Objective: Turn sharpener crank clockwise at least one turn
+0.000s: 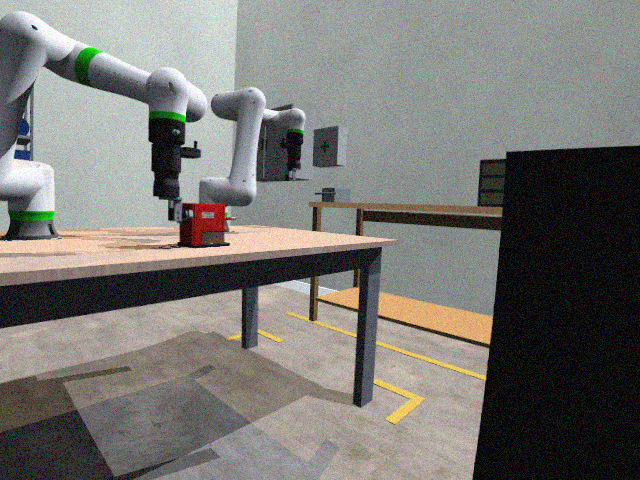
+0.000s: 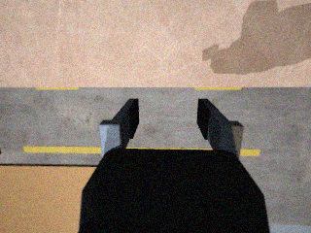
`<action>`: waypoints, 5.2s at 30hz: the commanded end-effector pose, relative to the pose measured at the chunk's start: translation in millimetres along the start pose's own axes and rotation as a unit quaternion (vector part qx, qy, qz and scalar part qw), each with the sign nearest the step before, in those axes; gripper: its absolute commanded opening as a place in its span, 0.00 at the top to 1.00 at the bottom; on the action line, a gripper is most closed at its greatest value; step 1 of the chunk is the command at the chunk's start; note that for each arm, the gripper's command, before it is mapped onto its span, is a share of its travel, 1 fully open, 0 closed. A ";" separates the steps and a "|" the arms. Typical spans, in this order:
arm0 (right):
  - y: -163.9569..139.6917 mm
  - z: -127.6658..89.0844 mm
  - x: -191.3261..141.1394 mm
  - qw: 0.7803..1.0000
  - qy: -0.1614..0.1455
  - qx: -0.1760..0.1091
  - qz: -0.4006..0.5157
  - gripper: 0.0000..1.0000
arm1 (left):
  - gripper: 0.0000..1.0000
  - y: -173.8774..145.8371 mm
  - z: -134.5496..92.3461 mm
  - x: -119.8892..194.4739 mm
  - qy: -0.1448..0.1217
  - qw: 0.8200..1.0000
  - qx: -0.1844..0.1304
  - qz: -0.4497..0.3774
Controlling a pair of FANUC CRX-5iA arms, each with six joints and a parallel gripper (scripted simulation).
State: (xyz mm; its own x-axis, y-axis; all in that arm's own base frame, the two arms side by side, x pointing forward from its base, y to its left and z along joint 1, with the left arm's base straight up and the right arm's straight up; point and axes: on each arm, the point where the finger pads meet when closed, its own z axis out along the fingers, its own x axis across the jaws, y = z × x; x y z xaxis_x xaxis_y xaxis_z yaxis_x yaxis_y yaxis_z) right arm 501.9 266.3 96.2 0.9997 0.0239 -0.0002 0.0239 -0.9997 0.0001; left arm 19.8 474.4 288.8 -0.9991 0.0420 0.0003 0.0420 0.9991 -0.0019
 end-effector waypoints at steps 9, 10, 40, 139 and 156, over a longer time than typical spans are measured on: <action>-0.2 1.7 1.2 1.000 0.001 0.000 0.000 1.00 | 0.00 0.2 -0.8 -0.1 0.000 1.000 -0.001 0.000; -0.2 1.7 1.2 1.000 0.001 0.000 0.000 1.00 | 0.00 0.2 -0.8 -0.1 0.000 1.000 -0.001 0.000; -0.2 1.7 1.2 1.000 0.001 0.000 0.000 0.03 | 0.00 0.2 -0.8 -0.1 0.000 1.000 -0.001 0.000; -0.1 -68.3 1.1 1.000 0.001 0.000 0.000 1.00 | 0.00 0.2 -0.8 -0.1 0.000 1.000 -0.001 0.000; -0.1 -68.3 1.1 1.000 0.001 0.000 0.000 1.00 | 0.00 0.2 -0.8 -0.1 0.000 1.000 -0.001 0.000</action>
State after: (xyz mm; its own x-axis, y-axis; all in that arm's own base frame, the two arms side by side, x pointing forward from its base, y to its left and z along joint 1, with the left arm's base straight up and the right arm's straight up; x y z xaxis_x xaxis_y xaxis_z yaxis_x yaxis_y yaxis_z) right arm 502.5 266.4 163.3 0.9997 0.0239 -0.0004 0.0239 -0.9997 0.0001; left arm 19.8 474.4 288.8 -0.9991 0.0420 0.0003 0.0420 0.9991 -0.0019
